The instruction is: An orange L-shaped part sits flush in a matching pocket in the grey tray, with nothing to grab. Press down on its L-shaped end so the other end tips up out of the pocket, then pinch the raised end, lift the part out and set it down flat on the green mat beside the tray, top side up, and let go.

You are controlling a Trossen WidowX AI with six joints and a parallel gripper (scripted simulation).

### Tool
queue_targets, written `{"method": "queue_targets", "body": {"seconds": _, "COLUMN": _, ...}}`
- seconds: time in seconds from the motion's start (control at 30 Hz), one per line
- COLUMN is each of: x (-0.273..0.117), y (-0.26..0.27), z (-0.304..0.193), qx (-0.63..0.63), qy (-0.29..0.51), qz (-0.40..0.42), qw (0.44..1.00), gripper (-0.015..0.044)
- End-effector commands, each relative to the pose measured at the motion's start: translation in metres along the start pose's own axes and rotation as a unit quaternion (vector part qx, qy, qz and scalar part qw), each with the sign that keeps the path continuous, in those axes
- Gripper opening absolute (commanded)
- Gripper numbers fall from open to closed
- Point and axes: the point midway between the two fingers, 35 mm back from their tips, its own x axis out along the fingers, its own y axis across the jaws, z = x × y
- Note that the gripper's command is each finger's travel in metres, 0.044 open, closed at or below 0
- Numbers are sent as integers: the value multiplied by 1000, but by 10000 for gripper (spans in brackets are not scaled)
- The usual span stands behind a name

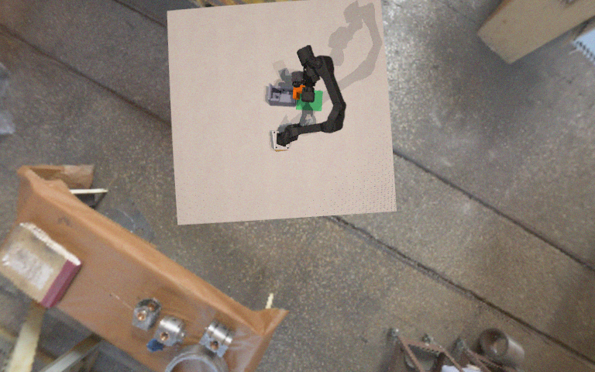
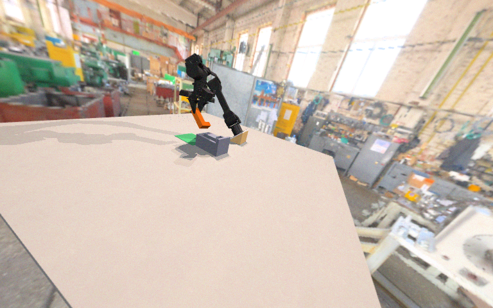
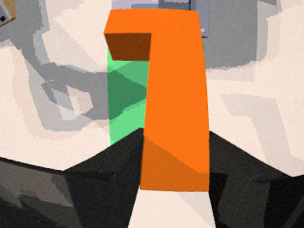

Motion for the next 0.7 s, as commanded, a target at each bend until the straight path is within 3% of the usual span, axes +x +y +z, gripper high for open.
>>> {"method": "queue_targets", "body": {"seconds": 0.0, "x": 0, "y": 0, "z": -1, "qx": -2, "qy": 2, "qz": -1, "qw": 1000, "gripper": 0}}
{"method": "queue_targets", "body": {"seconds": 0.67, "x": 7, "y": 3, "z": -42, "qx": 0, "qy": 10, "qz": 14, "qw": 1000, "gripper": 0}}
